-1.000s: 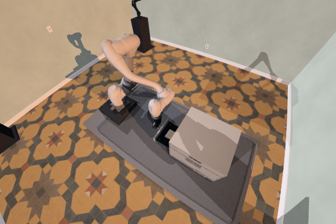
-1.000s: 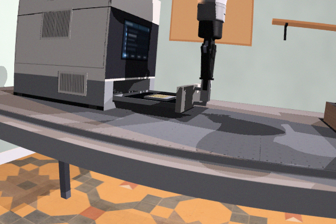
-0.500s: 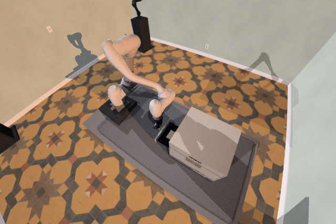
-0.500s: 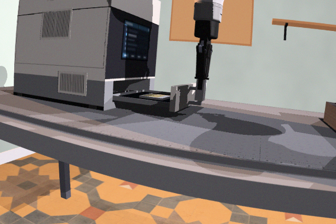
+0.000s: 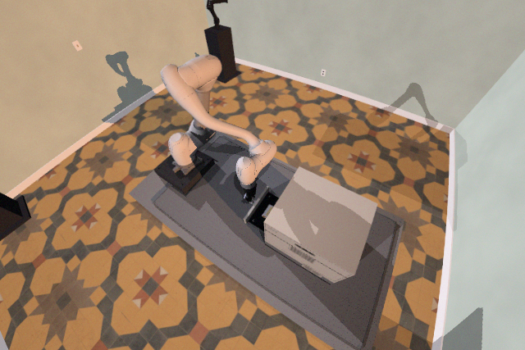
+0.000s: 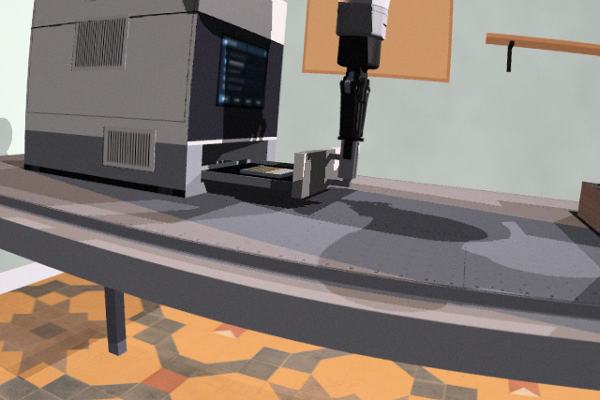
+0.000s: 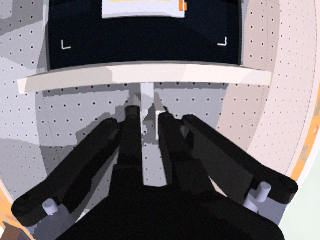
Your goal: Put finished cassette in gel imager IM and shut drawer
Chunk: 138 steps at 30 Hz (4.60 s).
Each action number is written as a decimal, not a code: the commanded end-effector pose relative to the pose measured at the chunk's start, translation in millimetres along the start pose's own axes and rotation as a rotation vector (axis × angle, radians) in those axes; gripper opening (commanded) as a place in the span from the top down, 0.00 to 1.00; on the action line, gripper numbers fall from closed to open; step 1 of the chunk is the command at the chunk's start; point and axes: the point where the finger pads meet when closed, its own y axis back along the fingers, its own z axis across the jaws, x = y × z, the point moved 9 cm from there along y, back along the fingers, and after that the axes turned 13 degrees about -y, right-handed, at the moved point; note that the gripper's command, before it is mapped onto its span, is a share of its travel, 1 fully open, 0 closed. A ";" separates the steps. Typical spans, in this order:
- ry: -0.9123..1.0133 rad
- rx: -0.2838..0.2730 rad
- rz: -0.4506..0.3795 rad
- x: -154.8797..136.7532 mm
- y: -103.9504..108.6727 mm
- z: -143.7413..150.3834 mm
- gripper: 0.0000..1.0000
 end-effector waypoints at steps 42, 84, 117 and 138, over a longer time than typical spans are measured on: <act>0.000 0.005 0.022 44.4 -0.9 -10.3 0.90; 0.000 0.010 0.043 88.4 -2.0 -20.5 0.90; 0.000 0.015 0.064 120.7 -2.9 -27.9 0.90; 0.000 0.015 0.064 144.1 -3.4 -33.3 0.90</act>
